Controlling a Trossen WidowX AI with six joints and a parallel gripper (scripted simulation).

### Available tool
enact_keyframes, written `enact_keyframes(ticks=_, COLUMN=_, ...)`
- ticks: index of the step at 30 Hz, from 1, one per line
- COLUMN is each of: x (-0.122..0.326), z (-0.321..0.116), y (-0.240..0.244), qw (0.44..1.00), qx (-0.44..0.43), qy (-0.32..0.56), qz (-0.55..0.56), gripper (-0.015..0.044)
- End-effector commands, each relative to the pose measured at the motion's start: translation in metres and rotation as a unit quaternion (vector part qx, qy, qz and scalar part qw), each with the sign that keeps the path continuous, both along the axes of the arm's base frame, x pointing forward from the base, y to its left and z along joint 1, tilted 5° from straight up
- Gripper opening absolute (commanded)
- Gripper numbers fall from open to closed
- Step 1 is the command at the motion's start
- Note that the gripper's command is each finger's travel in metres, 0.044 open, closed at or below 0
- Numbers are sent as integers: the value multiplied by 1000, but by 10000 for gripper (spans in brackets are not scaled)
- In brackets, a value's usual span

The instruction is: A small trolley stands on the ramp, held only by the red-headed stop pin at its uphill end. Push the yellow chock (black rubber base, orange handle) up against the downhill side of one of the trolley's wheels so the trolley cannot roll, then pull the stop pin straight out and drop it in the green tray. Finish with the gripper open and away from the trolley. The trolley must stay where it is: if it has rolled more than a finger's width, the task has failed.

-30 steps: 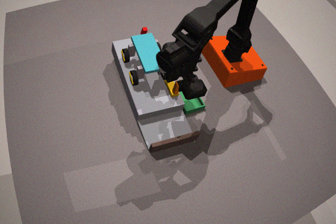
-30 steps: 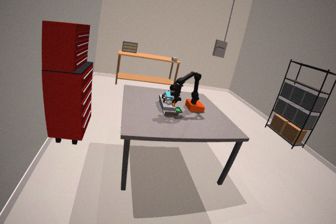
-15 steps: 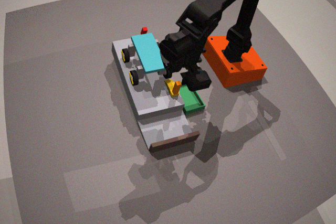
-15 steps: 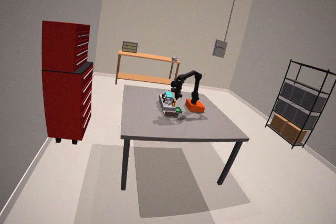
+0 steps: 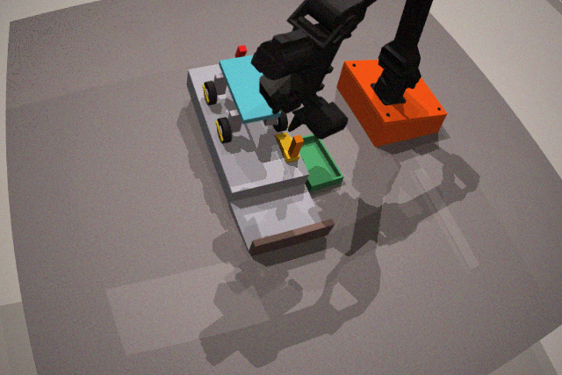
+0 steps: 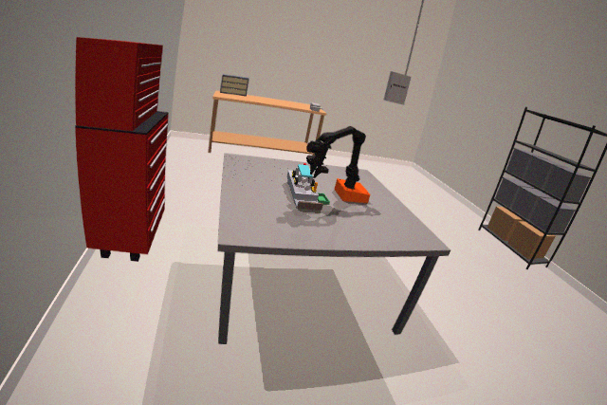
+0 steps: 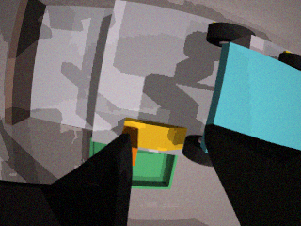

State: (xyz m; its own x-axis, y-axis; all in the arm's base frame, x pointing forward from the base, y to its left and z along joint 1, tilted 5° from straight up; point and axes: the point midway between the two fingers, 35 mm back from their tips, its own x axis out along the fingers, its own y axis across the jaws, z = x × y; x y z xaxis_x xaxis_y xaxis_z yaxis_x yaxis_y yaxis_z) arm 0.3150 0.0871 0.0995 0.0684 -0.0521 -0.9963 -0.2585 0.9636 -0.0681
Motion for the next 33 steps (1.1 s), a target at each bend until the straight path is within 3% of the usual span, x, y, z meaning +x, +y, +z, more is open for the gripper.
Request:
enact_keyframes(ticks=1, x=8, z=4, y=-23, qw=997, qx=-22, qy=4, qz=80, gripper=190)
enact_keyframes(ticks=16, x=17, z=16, y=-100, qw=936, qx=-81, qy=60, qz=337, gripper=190)
enact_keyframes(ticks=33, x=6, z=30, y=-185, qw=790, qx=-94, qy=151, qz=587, gripper=190)
